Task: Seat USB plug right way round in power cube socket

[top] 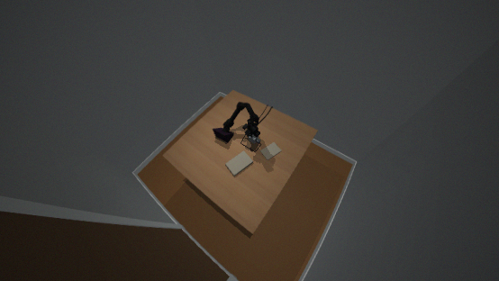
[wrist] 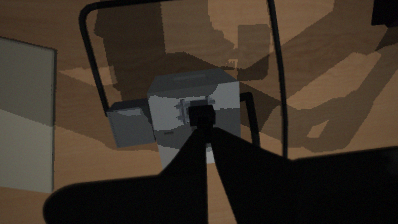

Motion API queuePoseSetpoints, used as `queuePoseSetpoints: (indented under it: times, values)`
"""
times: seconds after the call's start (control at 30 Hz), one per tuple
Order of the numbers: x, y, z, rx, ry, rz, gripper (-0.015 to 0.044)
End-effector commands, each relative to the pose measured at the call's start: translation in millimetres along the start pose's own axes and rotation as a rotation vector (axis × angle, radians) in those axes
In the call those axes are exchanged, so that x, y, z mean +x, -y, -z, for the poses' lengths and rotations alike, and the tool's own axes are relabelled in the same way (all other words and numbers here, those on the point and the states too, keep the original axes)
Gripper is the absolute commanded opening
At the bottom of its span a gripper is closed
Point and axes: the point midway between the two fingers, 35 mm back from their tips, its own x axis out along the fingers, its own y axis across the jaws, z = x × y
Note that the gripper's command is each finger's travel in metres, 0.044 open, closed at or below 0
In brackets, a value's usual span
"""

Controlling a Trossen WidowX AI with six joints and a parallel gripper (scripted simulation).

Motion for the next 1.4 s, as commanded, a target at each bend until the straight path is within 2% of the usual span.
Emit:
queuePoseSetpoints:
  times: [0.0,1.37]
  values:
    - [-0.1,-0.1,-0.1,0.027,0.001,-0.001,0.0]
    - [3.9,0.0,3.9,-0.002,0.0,0.0,0.0]
